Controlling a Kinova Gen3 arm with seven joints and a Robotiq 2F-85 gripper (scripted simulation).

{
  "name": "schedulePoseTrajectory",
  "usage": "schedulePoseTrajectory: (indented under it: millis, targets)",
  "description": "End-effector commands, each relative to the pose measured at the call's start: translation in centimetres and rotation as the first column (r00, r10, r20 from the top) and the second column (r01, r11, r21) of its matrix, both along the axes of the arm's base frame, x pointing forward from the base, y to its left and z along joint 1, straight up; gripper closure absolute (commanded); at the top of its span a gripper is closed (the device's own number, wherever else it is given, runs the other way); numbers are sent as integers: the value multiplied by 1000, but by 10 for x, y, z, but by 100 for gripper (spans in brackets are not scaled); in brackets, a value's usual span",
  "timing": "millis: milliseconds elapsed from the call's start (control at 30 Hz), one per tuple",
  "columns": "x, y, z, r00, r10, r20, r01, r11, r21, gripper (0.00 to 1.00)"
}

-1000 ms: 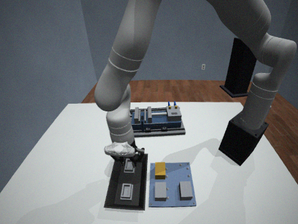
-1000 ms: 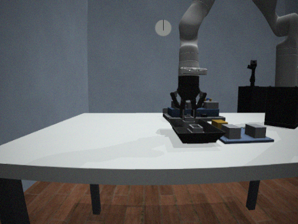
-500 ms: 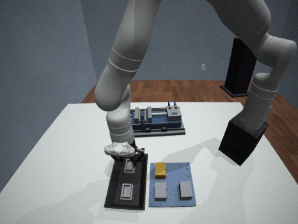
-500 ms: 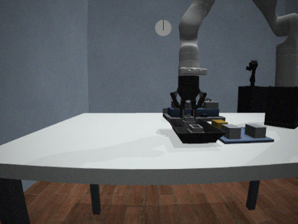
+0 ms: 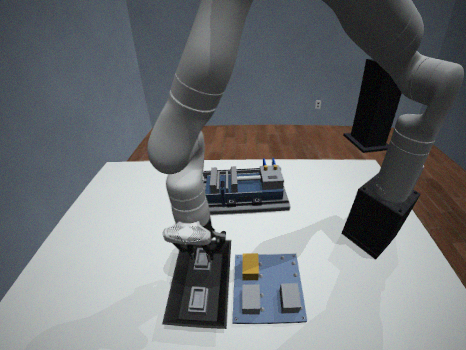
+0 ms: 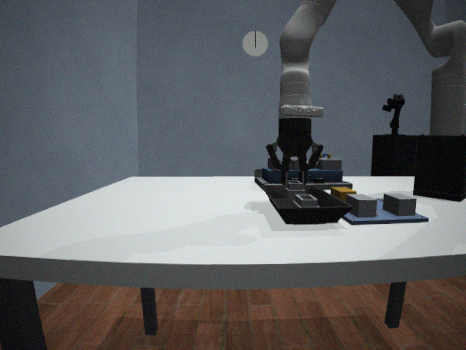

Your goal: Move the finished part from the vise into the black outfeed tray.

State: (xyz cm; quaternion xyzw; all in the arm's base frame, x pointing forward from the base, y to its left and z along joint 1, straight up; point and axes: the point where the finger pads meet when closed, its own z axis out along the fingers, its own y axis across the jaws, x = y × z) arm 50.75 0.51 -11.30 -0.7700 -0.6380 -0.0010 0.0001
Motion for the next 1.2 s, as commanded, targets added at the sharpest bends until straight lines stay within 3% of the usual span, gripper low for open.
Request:
schedulePoseTrajectory:
  millis: [0, 1167]
  targets:
    - [1, 0, 1, 1000, 0, 2, 0, 1000, 0, 100]
    - [1, 0, -12, 1000, 0, 2, 0, 1000, 0, 100]
